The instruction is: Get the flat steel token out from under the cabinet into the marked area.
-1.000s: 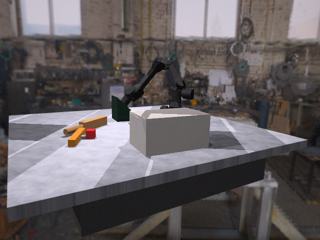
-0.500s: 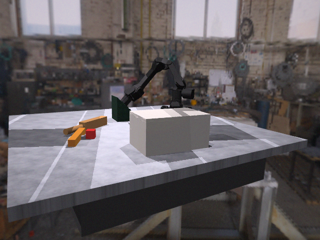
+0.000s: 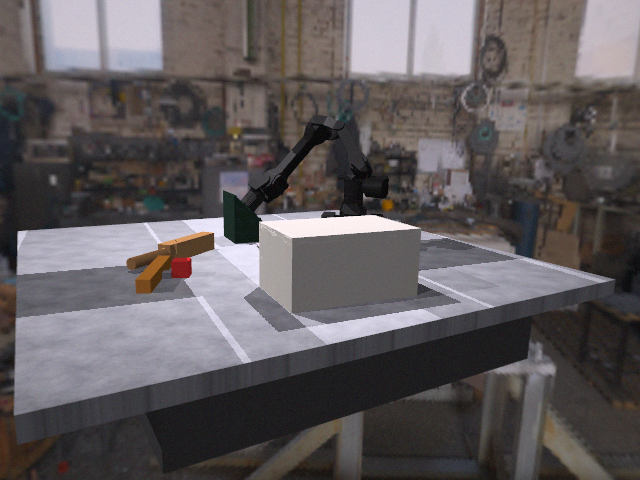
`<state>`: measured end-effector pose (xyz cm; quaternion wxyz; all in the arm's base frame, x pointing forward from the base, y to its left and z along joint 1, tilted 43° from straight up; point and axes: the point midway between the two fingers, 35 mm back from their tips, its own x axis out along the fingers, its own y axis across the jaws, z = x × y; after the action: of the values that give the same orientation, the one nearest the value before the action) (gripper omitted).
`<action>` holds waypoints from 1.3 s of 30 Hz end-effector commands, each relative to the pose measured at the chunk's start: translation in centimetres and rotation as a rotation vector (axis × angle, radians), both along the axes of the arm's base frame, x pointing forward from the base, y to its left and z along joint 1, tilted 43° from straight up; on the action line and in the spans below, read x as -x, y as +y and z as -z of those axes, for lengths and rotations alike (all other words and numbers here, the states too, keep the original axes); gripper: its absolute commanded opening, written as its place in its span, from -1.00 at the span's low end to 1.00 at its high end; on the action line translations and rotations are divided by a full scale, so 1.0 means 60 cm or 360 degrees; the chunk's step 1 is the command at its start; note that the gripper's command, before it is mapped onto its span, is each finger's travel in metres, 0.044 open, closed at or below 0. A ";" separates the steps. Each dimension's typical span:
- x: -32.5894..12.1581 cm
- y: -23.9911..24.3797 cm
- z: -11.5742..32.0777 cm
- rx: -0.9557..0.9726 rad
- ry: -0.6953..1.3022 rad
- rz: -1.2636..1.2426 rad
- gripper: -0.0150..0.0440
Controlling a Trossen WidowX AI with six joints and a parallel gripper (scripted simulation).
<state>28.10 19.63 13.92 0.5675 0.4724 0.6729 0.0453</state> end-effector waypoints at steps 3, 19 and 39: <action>-0.015 -0.012 0.005 -0.0004 -0.0010 0.0008 -0.49; -0.008 -0.007 0.006 -0.0005 -0.0005 0.0013 0.42; -0.009 -0.005 0.007 -0.0005 -0.0013 0.0005 0.02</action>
<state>28.62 19.37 13.51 0.5694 0.4745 0.6696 0.0473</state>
